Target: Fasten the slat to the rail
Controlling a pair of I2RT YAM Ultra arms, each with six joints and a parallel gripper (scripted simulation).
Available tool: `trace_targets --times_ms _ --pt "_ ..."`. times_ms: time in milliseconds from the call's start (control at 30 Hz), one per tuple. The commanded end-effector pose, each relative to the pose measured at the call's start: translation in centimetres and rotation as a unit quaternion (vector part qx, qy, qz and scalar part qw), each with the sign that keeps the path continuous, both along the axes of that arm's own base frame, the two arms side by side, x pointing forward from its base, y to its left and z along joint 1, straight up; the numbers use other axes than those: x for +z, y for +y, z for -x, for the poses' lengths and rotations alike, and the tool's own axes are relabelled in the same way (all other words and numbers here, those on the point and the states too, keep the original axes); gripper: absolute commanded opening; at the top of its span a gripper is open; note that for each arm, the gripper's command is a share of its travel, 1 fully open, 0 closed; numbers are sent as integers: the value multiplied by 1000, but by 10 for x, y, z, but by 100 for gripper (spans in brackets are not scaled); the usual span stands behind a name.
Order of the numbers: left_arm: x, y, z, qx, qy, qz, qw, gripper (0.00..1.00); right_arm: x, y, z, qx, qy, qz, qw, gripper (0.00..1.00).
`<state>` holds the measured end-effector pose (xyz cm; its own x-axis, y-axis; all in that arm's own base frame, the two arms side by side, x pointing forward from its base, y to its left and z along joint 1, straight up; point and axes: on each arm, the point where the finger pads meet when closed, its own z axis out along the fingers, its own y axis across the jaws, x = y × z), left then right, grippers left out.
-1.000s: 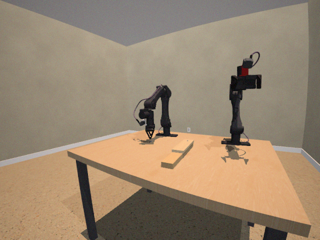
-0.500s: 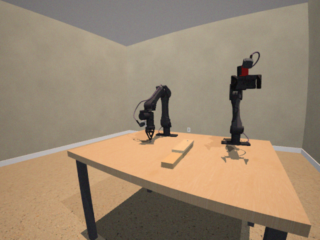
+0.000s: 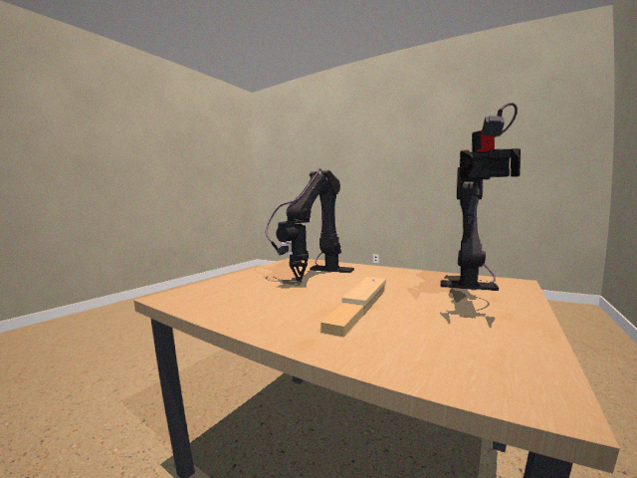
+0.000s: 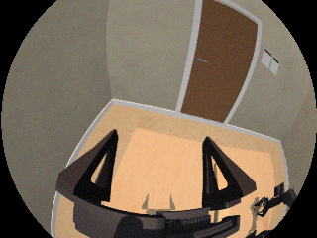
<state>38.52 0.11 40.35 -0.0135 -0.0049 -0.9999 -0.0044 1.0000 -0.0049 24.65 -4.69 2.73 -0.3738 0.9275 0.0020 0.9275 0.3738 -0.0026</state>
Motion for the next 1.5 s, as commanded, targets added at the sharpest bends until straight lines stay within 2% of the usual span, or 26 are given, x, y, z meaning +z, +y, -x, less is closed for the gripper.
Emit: trace_targets --times_ms 0,733,800,867,1000,1367,1467 --pt "8 0 5 -2 -13 -2 1000 100 -5 -3 -2 -6 -4 1 1000 100" --pt "8 0 5 -2 -13 -2 1000 100 -19 -3 -1 -6 -3 1 1000 100" --pt "8 0 5 -2 -13 -2 1000 100 -16 -1 -1 -3 -3 1 1000 77" --pt "8 0 5 -2 -13 -2 1000 100 -16 -1 -1 -3 -3 1 1000 77" --pt "8 0 5 -2 -13 -2 1000 100 -13 0 -1 0 -3 1 1000 32" --pt "8 0 5 -2 -13 -2 1000 100 -13 0 -1 0 -3 1 1000 16" --pt "8 0 5 -2 -13 -2 1000 100 -13 0 -1 0 -3 1 1000 15"
